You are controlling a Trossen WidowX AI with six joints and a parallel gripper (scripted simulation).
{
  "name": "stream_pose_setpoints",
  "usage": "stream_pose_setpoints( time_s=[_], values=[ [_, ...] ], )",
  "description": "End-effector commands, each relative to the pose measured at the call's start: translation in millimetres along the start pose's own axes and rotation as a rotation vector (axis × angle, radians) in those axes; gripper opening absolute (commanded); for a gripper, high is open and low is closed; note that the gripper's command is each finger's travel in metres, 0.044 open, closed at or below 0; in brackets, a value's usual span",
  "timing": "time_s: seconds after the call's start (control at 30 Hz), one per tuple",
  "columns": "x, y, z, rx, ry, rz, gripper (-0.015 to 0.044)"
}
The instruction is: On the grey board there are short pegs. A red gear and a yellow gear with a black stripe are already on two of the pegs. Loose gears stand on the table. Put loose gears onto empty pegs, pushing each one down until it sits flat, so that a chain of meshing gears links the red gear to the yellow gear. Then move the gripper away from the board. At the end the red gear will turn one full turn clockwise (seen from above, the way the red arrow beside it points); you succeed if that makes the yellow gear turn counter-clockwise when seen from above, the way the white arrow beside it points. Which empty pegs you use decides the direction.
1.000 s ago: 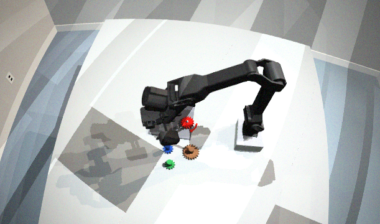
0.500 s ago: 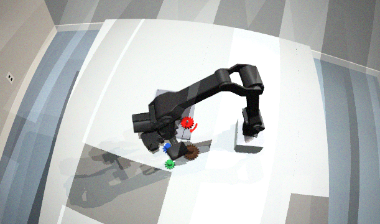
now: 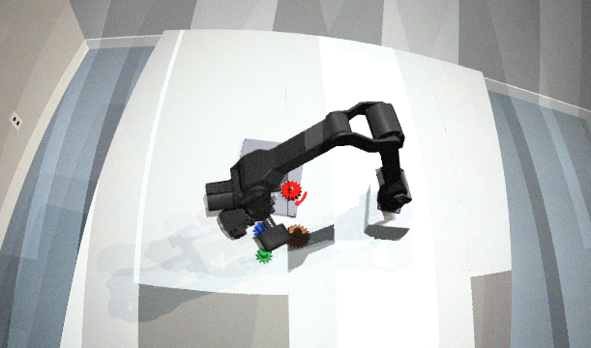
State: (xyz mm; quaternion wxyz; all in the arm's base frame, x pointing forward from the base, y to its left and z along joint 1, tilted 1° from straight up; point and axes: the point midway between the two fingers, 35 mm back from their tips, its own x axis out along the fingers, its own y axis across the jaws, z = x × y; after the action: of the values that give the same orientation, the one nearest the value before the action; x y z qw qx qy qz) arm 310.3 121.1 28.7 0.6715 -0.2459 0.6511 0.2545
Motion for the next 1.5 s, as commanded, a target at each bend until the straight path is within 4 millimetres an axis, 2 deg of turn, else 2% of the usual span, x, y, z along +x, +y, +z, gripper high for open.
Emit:
stream_pose_setpoints(
  time_s=[0.0, 0.23, 0.43, 0.9, 1.2, 1.47],
  values=[
    [8.8, 1.2, -1.3, -0.004, 0.004, 0.006, 0.0440],
    [19.7, 1.5, -1.6, -0.004, 0.004, 0.006, 0.0440],
    [20.7, 1.5, -1.7, -0.004, 0.004, 0.006, 0.0440],
    [20.7, 1.5, -1.7, -0.004, 0.004, 0.006, 0.0072],
    [20.7, 1.5, -1.7, -0.004, 0.004, 0.006, 0.0000],
    [3.6, 0.7, 2.0, -0.004, 0.004, 0.006, 0.0000]
  ],
)
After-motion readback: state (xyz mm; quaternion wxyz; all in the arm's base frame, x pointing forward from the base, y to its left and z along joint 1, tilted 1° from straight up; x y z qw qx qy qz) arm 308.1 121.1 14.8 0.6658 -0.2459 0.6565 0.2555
